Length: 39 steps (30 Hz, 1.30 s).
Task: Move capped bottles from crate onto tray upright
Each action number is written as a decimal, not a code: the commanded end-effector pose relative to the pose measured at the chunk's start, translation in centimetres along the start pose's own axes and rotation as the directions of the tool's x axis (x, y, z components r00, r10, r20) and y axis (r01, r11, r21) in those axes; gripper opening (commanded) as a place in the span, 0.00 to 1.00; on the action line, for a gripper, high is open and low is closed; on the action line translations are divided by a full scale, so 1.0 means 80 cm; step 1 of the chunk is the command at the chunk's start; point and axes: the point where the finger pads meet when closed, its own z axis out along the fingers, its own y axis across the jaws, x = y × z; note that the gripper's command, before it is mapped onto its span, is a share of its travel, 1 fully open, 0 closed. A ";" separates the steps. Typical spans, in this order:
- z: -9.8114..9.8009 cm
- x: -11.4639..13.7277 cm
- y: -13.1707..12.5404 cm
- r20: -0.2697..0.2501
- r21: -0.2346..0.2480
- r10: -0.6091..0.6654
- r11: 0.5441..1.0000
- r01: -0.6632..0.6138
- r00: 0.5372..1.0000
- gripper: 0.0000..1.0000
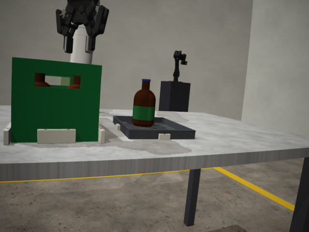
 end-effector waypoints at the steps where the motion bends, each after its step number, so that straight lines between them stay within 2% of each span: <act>1: 0.008 0.002 -0.001 -0.005 0.002 0.000 1.000 0.000 1.000 0.60; 8: 0.024 0.002 -0.003 -0.005 0.002 0.002 1.000 -0.002 1.000 0.60; 27: 0.026 0.003 -0.003 -0.005 0.002 0.002 1.000 -0.002 1.000 0.60; 39: 0.046 0.002 -0.002 -0.005 0.002 0.002 1.000 -0.002 1.000 0.60</act>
